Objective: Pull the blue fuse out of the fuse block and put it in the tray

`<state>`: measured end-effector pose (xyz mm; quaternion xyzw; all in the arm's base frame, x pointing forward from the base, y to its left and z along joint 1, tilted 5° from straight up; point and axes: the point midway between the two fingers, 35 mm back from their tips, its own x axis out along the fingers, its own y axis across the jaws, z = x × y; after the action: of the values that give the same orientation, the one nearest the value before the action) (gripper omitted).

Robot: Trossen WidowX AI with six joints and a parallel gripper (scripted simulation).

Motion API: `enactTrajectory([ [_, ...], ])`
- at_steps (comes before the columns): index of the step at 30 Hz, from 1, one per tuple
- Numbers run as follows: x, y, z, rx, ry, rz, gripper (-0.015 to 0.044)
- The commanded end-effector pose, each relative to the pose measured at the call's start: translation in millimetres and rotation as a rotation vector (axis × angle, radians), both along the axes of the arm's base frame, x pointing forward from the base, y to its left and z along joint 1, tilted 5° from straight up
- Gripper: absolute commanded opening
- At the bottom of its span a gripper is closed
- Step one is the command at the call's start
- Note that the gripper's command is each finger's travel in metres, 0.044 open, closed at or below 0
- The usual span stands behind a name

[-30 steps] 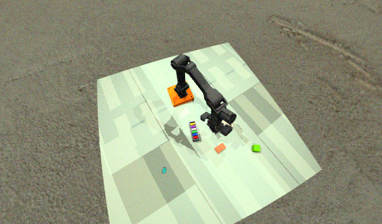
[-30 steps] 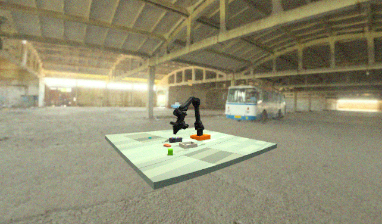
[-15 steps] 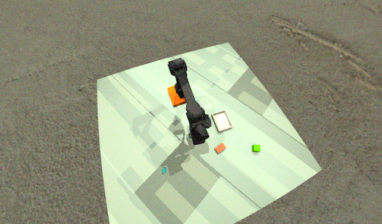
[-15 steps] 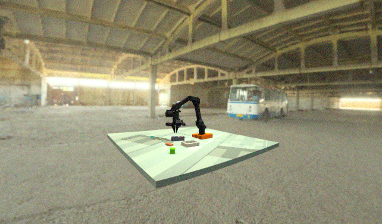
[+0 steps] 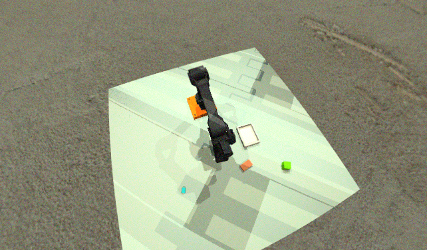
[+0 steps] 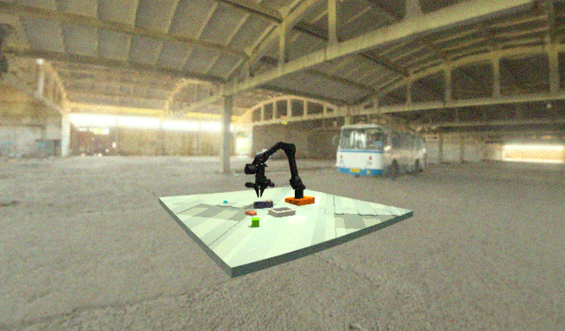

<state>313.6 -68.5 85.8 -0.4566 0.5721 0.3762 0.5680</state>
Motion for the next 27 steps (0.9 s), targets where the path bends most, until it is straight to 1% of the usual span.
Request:
enactTrajectory([
  [1,-0.8,0.3,-7.6,0.007,0.011,-0.002,0.0066],
  [18,0.5,-1.2,-23.8,0.007,0.011,-0.002,0.0066],
  [27,0.5,-1.3,-24.4,0.007,0.011,-0.002,0.0066],
])
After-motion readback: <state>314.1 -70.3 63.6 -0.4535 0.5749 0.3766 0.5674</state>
